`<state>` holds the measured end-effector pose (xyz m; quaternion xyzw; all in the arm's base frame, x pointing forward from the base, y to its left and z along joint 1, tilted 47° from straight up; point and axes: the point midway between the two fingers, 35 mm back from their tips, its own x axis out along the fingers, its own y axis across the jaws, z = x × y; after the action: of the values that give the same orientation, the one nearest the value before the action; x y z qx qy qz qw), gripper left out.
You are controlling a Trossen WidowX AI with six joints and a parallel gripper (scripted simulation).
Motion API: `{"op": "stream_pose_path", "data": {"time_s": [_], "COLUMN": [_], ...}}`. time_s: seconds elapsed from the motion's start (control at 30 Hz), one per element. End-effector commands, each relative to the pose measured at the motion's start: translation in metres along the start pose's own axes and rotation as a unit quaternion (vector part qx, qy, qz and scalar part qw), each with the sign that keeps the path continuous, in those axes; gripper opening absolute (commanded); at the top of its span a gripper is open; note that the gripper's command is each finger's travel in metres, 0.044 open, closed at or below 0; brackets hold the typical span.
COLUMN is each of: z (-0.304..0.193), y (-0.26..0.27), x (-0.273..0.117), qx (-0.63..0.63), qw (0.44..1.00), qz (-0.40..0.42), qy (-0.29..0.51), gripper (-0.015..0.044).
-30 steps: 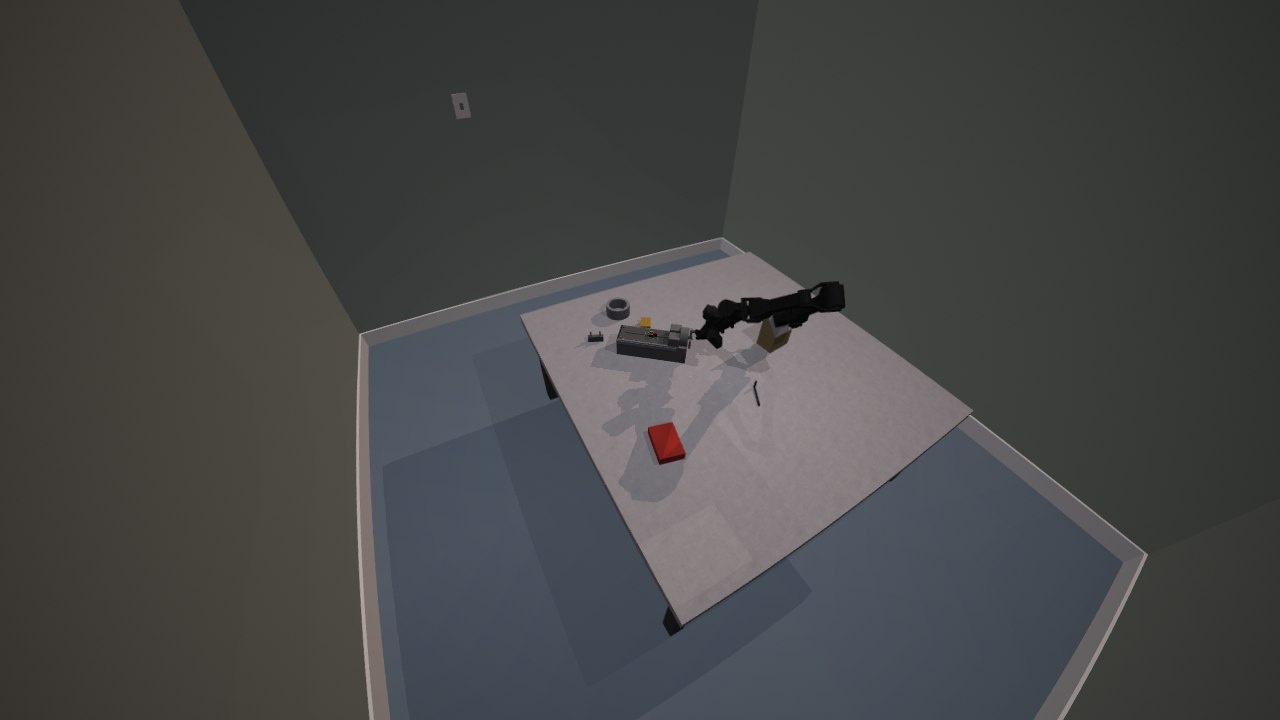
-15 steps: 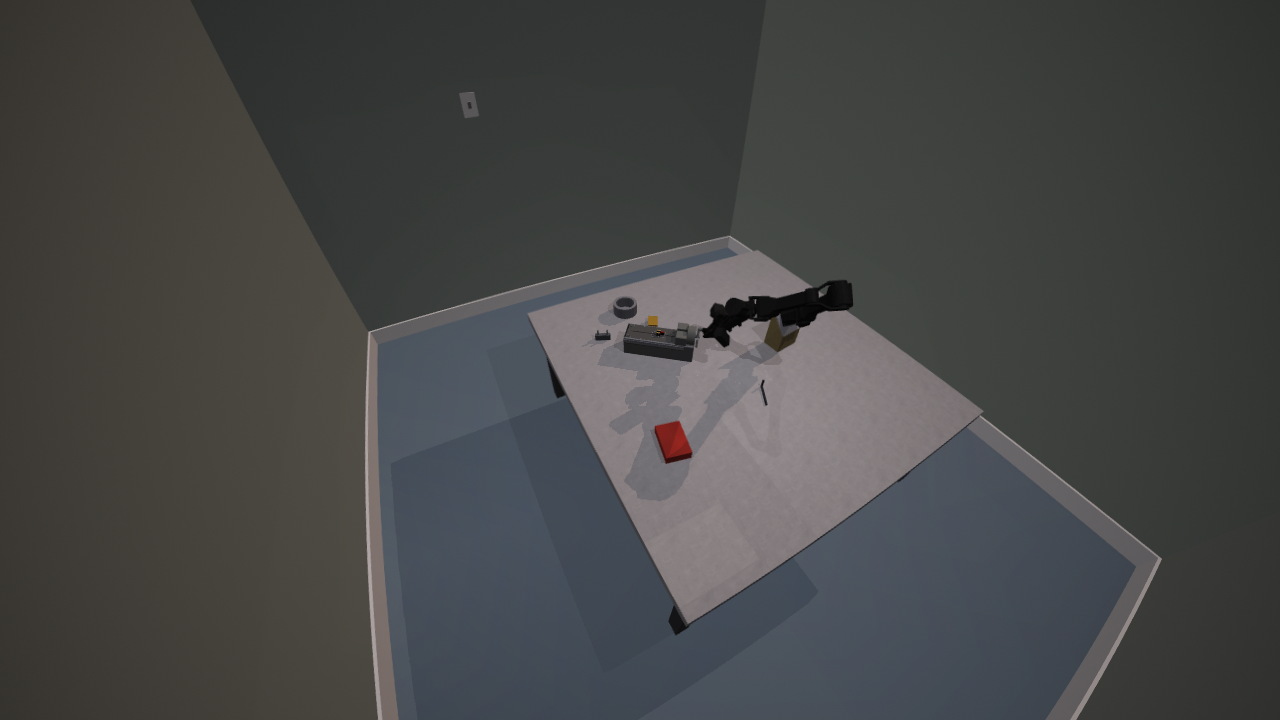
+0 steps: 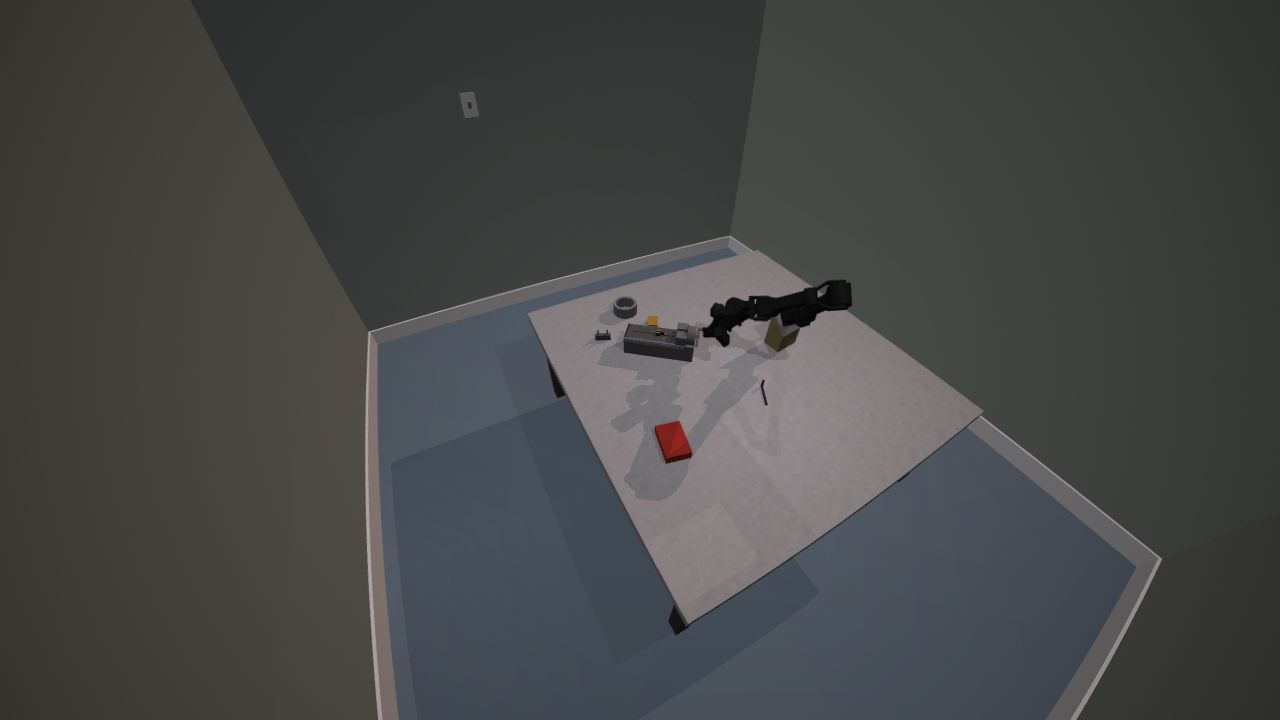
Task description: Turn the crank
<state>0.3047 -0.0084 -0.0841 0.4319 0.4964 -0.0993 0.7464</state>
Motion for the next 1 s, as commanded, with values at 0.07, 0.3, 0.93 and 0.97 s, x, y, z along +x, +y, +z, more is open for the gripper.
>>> {"op": "stream_pose_path", "data": {"time_s": [0.07,0.3,0.93,0.97], "z": [-0.003,-0.004,-0.011,-0.012], "y": [-0.009,-0.011,-0.019,-0.019], "x": [0.002,0.004,0.012,0.013], "qx": [0.004,0.004,0.004,0.004], "qw": [1.0,1.0,1.0,1.0], "qz": [-0.012,-0.012,-0.012,-0.012], "qy": [0.001,0.001,0.001,0.001], "gripper": [0.0,0.0,0.0,0.0]}}
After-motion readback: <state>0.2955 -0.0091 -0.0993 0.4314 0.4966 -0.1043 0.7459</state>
